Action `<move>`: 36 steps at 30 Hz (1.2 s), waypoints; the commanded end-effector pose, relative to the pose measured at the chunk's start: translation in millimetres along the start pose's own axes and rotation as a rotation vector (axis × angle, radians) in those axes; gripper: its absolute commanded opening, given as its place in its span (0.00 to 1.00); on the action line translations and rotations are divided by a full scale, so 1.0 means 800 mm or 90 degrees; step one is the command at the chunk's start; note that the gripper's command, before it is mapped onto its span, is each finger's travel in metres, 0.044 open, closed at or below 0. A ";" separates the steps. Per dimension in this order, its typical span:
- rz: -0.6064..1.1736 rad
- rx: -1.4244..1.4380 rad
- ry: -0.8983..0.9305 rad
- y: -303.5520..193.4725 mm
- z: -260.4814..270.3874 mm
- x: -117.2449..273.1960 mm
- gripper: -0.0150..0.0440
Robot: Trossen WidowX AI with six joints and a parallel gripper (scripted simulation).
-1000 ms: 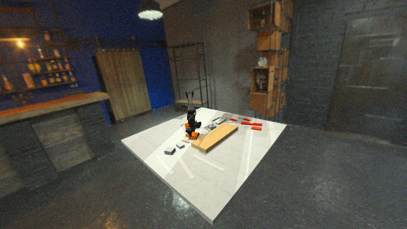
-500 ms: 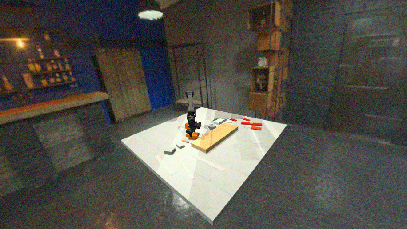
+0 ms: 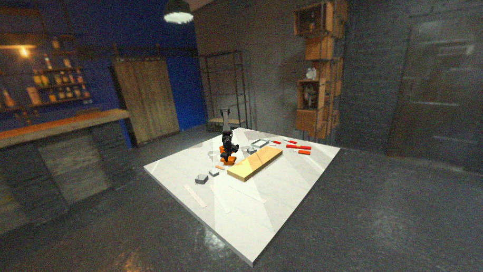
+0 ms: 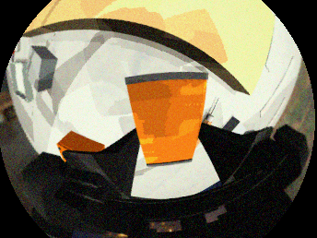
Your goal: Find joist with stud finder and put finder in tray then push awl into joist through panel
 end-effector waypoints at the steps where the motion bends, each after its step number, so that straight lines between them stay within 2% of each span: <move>1: -0.002 -0.002 -0.011 -0.001 -0.003 0.015 0.25; 9: -0.001 -0.002 -0.011 -0.002 -0.002 0.034 0.25; 16: -0.002 -0.002 -0.011 -0.001 -0.011 0.035 0.25; 24: -0.001 -0.002 -0.013 0.000 -0.052 0.036 0.25; 36: -0.001 -0.003 -0.031 0.000 -0.051 0.035 0.25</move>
Point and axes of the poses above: the point midway between the two fingers, 35 mm back from their tips, its own x axis back along the fingers, its own z axis across the jaws, y = z × x, the point moved 3 cm from there along x, back along the fingers, and after that the axes turned 3 degrees about -x, right-handed, at the moved point
